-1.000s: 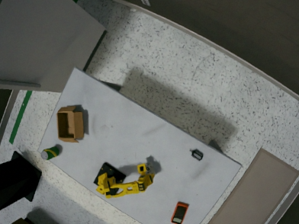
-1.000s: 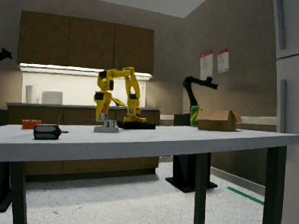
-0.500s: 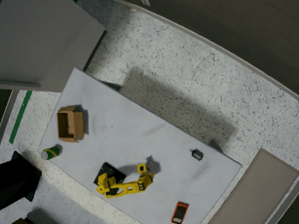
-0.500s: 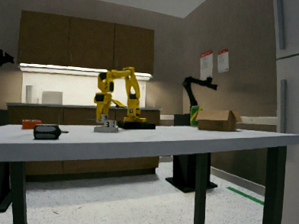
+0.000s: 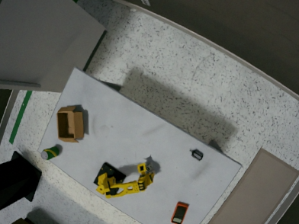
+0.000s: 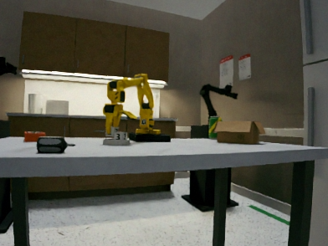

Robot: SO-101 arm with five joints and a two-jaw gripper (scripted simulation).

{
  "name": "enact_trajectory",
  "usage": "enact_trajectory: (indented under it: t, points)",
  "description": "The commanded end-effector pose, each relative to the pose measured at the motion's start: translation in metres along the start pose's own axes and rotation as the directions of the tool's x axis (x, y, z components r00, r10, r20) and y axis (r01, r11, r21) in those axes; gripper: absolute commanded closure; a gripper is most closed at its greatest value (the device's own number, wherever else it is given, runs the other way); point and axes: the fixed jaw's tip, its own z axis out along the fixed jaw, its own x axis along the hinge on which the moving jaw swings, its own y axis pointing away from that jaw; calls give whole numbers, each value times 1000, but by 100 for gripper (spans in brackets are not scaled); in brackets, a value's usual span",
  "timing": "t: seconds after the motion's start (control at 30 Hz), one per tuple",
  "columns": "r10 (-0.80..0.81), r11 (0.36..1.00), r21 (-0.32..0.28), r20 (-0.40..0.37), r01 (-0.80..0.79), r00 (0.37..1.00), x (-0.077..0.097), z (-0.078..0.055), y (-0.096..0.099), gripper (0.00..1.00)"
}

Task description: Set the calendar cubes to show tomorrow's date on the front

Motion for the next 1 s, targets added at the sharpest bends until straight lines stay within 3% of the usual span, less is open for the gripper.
enact_trajectory:
  t: [0.0,0.97]
  points:
    - [-2,1000,-31,7,2,1000,-1,9,5,100]
    - [-1,1000,-31,7,2,1000,-2,17,5,100]
